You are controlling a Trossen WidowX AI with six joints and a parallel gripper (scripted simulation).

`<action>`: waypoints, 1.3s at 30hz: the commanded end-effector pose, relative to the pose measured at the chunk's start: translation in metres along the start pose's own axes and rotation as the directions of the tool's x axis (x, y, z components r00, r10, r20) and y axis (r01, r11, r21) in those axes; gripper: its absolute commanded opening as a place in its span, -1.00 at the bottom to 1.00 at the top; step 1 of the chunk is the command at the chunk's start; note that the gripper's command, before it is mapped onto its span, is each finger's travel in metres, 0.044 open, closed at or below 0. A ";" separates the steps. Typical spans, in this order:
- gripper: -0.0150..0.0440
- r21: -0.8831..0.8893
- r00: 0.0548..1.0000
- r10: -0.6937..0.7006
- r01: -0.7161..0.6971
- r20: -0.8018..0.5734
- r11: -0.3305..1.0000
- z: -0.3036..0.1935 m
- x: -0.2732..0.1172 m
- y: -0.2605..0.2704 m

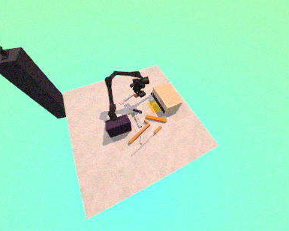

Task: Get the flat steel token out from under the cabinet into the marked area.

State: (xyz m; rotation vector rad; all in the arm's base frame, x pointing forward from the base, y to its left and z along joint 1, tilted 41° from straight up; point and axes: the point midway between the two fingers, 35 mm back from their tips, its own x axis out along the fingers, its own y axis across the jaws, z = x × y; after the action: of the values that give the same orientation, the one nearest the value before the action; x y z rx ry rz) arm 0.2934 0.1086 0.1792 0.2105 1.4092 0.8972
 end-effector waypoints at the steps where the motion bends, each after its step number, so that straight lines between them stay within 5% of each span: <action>1: -0.49 0.035 1.000 0.003 -0.003 0.015 0.999 0.001 -0.003 0.001; 39: -0.49 0.319 1.000 0.003 -0.008 0.015 0.948 0.001 -0.003 0.004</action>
State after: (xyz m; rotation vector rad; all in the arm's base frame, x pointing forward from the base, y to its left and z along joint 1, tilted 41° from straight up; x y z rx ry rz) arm 0.2907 0.1151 0.1844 0.4266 1.5233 0.7194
